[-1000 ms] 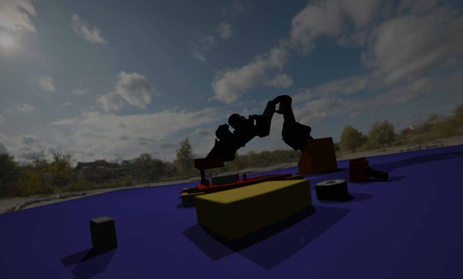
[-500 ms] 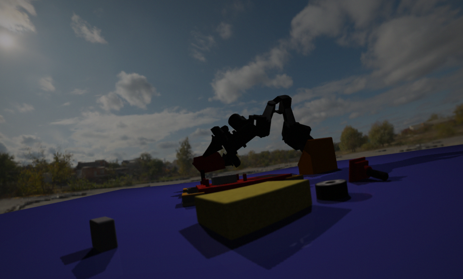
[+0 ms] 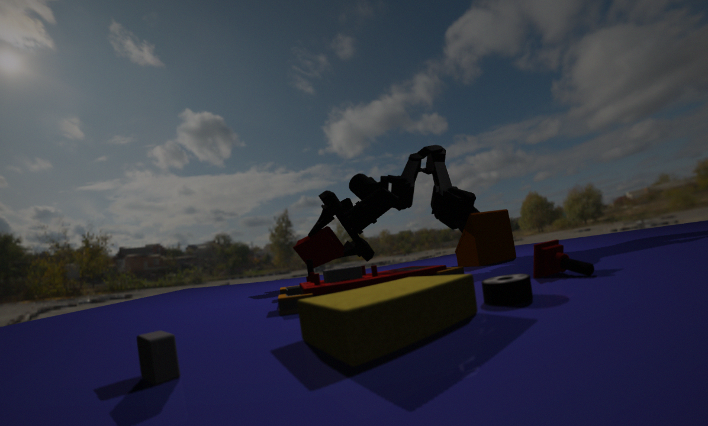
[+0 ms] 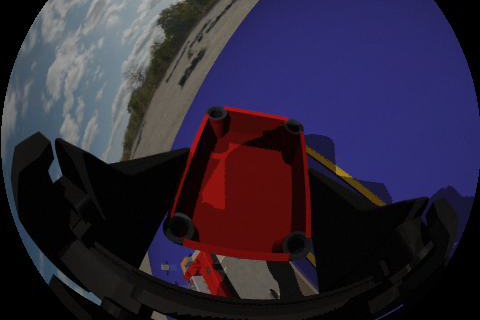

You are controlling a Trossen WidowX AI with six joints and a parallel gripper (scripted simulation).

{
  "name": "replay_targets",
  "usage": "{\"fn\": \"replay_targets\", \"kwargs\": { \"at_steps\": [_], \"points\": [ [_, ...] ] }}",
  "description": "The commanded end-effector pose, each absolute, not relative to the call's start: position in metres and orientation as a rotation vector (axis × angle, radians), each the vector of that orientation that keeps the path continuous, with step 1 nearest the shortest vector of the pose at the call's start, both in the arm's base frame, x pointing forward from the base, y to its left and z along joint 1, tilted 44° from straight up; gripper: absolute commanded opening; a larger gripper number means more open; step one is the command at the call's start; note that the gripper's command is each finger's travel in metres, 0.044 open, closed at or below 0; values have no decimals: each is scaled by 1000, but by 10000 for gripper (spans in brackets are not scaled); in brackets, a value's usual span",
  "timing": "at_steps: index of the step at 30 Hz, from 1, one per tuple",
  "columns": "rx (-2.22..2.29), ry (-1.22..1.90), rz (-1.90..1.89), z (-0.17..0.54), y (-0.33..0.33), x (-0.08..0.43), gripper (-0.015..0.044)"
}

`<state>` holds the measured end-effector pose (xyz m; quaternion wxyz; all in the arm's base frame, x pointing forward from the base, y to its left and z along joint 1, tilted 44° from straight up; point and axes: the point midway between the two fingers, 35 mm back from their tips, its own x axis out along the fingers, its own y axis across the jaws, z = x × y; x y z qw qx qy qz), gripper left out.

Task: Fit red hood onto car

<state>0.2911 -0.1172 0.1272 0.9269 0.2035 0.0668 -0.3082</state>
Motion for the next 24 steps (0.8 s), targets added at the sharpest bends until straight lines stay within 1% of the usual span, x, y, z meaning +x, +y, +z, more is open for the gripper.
{"fn": "replay_targets", "kwargs": {
  "at_steps": [1, 24],
  "points": [
    [546, 94, -644, 127, -117, 291, 0],
    [1195, -131, -671, 127, -117, 291, 0]
  ]
}}
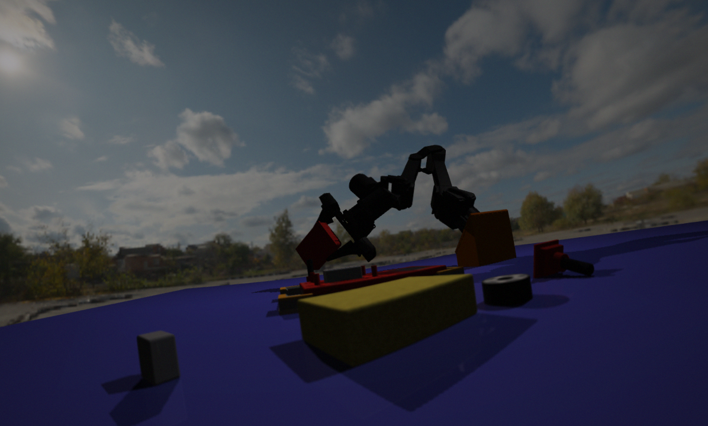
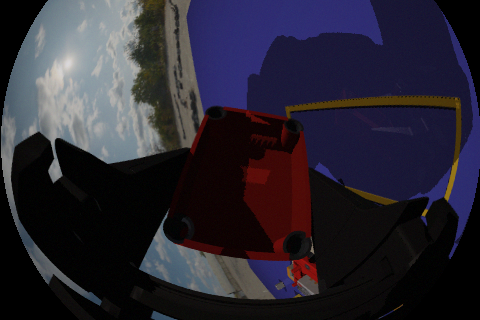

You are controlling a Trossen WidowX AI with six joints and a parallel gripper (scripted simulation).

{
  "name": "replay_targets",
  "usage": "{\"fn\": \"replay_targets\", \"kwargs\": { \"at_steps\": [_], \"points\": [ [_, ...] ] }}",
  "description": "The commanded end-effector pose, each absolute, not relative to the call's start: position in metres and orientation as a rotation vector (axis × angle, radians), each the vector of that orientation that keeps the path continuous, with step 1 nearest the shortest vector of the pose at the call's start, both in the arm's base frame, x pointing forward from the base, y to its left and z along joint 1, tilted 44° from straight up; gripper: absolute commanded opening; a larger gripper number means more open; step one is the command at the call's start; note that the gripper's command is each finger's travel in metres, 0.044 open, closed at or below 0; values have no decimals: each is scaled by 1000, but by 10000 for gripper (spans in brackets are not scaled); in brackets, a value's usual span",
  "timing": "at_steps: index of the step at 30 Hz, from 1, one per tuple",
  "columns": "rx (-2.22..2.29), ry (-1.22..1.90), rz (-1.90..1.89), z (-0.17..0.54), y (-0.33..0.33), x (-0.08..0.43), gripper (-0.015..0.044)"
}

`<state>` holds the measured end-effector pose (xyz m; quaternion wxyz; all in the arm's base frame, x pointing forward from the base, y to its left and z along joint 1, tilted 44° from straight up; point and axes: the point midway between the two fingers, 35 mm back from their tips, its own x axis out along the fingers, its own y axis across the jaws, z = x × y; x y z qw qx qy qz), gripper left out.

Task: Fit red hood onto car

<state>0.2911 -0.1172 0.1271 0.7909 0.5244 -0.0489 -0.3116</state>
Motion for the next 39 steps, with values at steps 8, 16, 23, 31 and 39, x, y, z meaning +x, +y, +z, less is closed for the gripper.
{"fn": "replay_targets", "kwargs": {
  "at_steps": [8, 16, 23, 31, 39],
  "points": [
    [1391, -203, -670, 126, -118, 290, 0],
    [1619, -290, -661, 122, -122, 289, 0],
    [1824, -371, -648, 115, -126, 286, 0],
    [2060, -469, -624, 104, -136, 281, 0],
    [2249, -550, -597, 89, -147, 273, 0]
  ]
}}
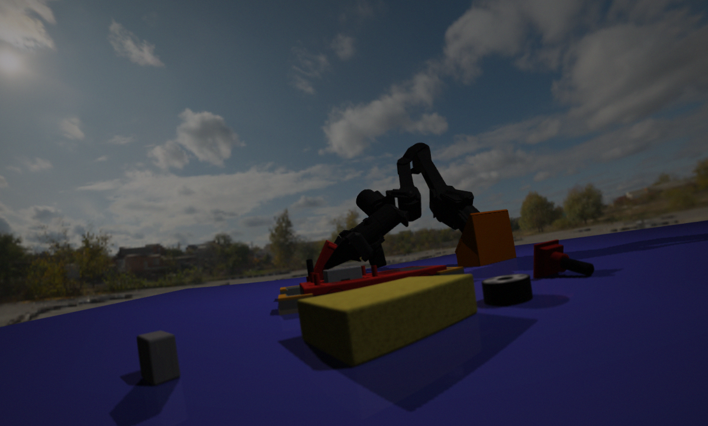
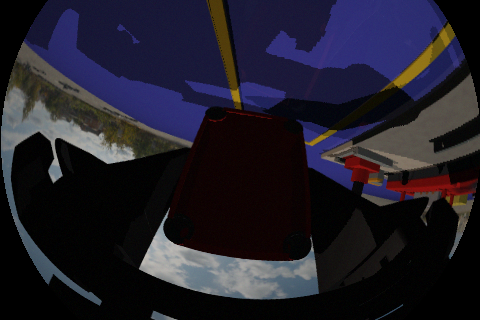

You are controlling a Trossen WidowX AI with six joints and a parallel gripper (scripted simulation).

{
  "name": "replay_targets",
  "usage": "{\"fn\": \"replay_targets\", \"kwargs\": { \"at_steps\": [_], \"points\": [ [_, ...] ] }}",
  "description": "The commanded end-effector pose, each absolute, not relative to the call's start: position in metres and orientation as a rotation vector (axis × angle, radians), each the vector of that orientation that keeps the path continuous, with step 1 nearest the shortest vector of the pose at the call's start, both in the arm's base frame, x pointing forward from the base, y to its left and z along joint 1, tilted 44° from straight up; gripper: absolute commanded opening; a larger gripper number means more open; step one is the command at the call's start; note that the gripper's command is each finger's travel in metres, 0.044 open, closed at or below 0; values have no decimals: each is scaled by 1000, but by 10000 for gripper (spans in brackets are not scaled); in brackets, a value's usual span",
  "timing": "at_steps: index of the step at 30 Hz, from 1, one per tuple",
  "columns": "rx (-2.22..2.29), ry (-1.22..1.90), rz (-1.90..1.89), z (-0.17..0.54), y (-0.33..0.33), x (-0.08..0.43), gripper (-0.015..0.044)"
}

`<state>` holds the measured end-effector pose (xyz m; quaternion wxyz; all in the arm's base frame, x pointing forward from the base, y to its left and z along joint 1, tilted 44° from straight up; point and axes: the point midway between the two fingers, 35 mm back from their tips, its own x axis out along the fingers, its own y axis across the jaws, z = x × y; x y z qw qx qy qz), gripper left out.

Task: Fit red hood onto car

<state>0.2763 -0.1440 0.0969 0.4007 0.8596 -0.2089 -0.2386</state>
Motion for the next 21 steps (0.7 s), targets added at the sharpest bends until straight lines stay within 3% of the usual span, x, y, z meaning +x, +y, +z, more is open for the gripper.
{"fn": "replay_targets", "kwargs": {
  "at_steps": [1, 9, 21],
  "points": [
    [2269, -559, -594, 87, -148, 271, 0],
    [2258, -558, -581, 91, -148, 272, 0],
    [2280, -560, -560, 92, -148, 273, 315]
  ]
}}
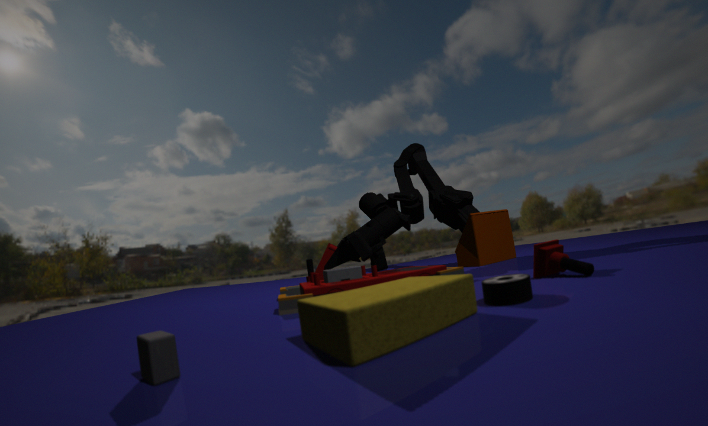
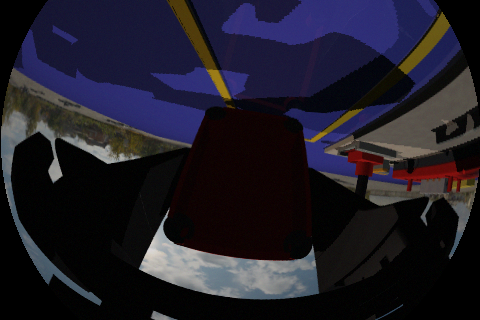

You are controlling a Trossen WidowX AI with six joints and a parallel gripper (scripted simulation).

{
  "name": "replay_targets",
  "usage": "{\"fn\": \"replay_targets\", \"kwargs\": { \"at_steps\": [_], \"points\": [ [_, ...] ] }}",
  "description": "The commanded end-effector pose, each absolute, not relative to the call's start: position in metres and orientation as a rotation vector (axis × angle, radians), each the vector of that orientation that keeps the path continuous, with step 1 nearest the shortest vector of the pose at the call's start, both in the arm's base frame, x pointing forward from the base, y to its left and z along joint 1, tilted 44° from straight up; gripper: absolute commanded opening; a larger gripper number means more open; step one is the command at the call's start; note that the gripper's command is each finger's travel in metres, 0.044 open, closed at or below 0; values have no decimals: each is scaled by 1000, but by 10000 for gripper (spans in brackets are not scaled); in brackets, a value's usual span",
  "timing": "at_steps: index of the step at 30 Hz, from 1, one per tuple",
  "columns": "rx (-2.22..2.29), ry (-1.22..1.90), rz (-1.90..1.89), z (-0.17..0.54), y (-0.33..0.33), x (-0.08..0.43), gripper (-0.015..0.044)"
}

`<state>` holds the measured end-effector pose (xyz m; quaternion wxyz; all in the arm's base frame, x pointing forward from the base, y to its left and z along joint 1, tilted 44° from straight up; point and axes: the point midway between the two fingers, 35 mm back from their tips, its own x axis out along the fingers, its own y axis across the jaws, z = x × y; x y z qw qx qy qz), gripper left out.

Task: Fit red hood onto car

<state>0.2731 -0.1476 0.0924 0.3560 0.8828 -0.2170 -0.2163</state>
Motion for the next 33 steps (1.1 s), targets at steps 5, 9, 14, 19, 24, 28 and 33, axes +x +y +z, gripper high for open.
{"fn": "replay_targets", "kwargs": {
  "at_steps": [5, 9, 14, 19, 24, 28, 33],
  "points": [
    [2280, -560, -560, 92, -148, 273, 440],
    [2283, -561, -562, 94, -146, 273, 440],
    [2299, -561, -575, 105, -130, 272, 440],
    [2316, -564, -588, 119, -109, 265, 440],
    [2328, -568, -597, 131, -91, 251, 440],
    [2334, -573, -600, 138, -79, 236, 440],
    [2338, -581, -596, 145, -69, 213, 440]
  ]
}}
